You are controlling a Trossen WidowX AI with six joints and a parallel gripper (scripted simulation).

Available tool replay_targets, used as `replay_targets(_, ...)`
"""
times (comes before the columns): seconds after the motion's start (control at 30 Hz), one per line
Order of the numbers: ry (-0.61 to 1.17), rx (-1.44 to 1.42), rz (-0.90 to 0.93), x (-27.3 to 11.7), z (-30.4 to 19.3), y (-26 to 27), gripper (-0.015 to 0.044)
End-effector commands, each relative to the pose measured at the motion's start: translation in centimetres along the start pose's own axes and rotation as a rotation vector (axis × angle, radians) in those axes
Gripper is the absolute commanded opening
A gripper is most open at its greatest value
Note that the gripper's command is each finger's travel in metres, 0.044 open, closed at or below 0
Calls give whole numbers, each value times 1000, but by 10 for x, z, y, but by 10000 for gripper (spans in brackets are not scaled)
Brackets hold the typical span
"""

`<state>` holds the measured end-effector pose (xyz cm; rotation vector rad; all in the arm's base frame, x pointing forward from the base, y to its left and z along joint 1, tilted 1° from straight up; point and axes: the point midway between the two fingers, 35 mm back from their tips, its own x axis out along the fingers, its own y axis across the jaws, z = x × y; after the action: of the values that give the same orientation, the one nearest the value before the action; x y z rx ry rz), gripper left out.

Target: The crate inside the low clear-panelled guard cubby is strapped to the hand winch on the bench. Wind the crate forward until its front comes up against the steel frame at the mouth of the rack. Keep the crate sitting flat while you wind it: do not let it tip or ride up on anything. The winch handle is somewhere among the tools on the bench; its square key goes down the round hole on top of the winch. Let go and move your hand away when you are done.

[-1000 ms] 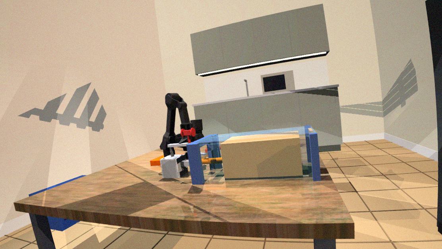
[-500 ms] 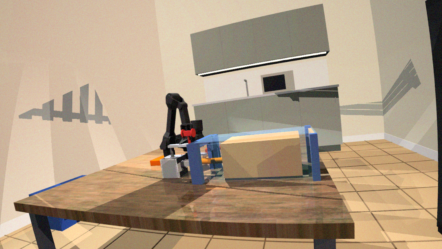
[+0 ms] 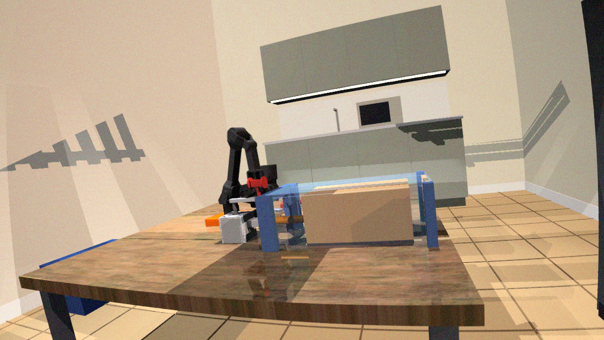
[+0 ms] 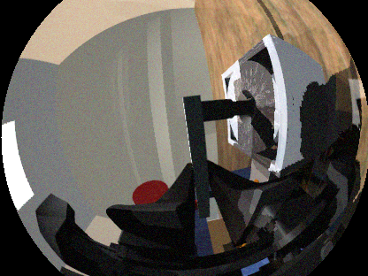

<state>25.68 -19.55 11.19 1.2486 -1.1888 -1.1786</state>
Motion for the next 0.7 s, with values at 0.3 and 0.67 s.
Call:
replay_targets(0.3, 0, -4, -1, 0, 0, -2, 53)
replay_targets(0.67, 0, -4, -1, 0, 0, -2, 240)
